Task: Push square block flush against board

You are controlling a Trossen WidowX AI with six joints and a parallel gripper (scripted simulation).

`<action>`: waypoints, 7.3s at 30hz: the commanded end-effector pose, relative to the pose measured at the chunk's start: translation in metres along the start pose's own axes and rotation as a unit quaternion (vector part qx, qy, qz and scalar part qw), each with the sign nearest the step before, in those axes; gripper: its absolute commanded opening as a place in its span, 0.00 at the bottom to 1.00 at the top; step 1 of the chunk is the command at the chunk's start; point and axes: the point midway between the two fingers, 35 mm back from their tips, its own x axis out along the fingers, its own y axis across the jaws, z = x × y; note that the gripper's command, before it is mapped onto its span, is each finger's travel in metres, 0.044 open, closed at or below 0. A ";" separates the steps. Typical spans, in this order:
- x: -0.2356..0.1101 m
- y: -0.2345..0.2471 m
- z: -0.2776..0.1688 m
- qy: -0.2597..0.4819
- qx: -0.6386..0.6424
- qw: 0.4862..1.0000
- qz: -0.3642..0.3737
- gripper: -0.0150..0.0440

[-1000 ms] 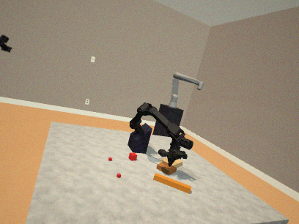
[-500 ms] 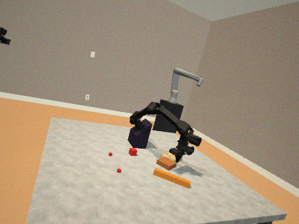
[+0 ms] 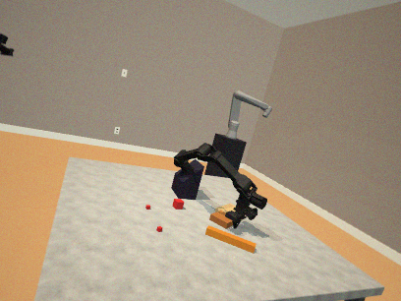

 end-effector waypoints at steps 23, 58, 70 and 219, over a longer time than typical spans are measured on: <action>-0.004 -0.001 -0.011 -0.009 -0.002 1.000 -0.004 0.25; -0.003 0.000 -0.037 -0.009 -0.002 1.000 -0.004 0.25; -0.002 0.000 -0.046 -0.008 -0.003 1.000 -0.004 0.25; -0.001 -0.061 -0.110 -0.008 0.711 0.703 0.001 0.25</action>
